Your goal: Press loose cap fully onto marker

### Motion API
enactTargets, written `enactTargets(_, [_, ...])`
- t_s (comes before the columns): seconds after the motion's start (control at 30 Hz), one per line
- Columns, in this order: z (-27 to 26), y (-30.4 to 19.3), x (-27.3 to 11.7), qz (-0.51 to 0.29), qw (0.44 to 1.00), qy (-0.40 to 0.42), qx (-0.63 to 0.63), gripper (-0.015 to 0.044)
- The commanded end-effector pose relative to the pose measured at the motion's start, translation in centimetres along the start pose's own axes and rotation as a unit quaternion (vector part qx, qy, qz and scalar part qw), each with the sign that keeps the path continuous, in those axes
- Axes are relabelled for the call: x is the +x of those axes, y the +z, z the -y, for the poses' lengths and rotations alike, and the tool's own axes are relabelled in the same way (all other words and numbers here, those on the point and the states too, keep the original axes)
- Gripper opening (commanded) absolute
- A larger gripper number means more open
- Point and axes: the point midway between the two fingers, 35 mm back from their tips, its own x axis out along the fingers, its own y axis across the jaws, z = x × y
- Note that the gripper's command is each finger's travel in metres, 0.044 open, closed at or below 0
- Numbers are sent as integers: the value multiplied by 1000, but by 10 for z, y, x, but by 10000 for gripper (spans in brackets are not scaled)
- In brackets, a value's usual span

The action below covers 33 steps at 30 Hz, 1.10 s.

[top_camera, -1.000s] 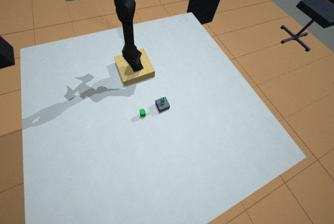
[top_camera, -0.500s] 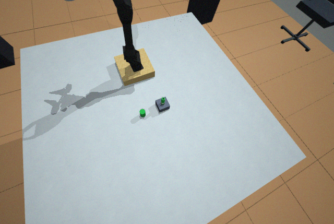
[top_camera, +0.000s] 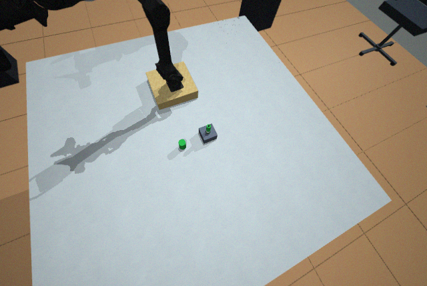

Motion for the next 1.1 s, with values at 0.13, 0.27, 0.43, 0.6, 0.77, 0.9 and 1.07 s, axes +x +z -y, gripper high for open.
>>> enactTargets(0.13, [-144, -7, -16, -4, 967, 191, -167, 250])
enactTargets(0.27, [-208, -17, -39, 5, 929, 276, -248, 250])
enactTargets(0.43, [-280, -37, -81, 24, 857, 375, -351, 250])
enactTargets(0.6, [-342, -62, -136, 53, 764, 463, -447, 250])
enactTargets(0.77, [-387, -95, -199, 86, 647, 535, -537, 250])
enactTargets(0.9, [-411, -131, -255, 115, 530, 581, -607, 250])
enactTargets(1.07, [-420, -178, -319, 148, 372, 617, -678, 250])
